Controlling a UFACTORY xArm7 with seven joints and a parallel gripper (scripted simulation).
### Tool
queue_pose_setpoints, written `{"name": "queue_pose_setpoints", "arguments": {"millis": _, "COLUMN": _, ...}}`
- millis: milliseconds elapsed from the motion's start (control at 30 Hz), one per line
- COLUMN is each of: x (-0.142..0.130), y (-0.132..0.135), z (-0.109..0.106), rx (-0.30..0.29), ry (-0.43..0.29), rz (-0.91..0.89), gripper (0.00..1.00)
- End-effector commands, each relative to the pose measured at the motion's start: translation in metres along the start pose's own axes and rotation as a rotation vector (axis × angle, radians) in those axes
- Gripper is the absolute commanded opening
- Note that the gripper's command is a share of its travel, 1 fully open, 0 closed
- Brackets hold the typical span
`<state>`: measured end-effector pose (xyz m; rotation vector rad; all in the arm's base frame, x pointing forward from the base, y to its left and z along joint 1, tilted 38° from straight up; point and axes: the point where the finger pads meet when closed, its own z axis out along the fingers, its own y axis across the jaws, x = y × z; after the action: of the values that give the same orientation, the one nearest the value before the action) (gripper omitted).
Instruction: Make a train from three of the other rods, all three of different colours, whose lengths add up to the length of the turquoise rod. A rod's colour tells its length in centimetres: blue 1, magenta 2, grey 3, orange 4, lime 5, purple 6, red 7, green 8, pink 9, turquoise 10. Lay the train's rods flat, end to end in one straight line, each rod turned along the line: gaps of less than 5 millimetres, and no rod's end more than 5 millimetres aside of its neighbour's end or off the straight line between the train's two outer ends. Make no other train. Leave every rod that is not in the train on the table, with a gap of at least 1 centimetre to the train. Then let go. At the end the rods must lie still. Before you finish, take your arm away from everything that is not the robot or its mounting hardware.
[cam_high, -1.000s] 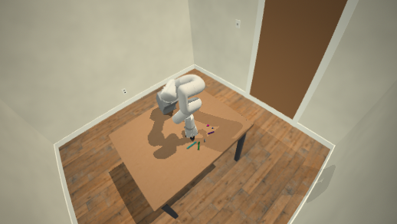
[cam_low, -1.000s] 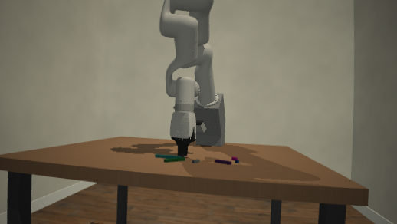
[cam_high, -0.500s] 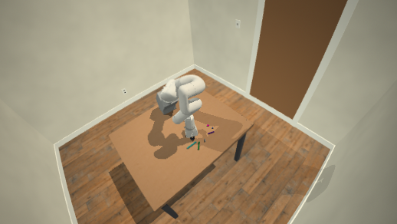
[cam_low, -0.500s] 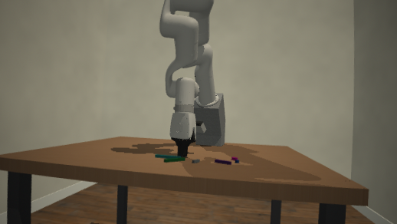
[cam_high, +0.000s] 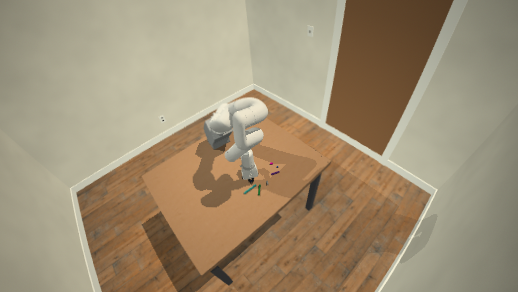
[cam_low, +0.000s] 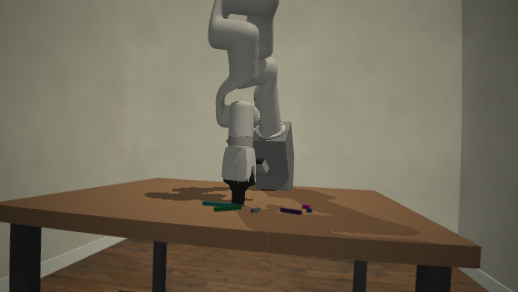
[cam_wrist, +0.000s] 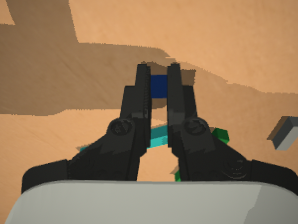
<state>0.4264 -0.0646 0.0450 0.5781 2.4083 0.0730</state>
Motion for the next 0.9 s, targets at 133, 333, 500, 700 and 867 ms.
{"name": "queue_pose_setpoints", "arguments": {"millis": 133, "x": -0.0003, "y": 0.0000, "z": -0.0003, "rx": 0.000, "ry": -0.001, "rz": 0.001, "gripper": 0.04}}
{"name": "queue_pose_setpoints", "arguments": {"millis": 333, "x": -0.0003, "y": 0.0000, "z": -0.0003, "rx": 0.000, "ry": -0.001, "rz": 0.001, "gripper": 0.08}}
{"name": "queue_pose_setpoints", "arguments": {"millis": 500, "x": -0.0003, "y": 0.0000, "z": -0.0003, "rx": 0.000, "ry": -0.001, "rz": 0.001, "gripper": 0.12}}
{"name": "queue_pose_setpoints", "arguments": {"millis": 700, "x": -0.0003, "y": 0.0000, "z": -0.0003, "rx": 0.000, "ry": -0.001, "rz": 0.001, "gripper": 0.20}}
{"name": "queue_pose_setpoints", "arguments": {"millis": 867, "x": -0.0003, "y": 0.0000, "z": -0.0003, "rx": 0.000, "ry": -0.001, "rz": 0.001, "gripper": 0.24}}
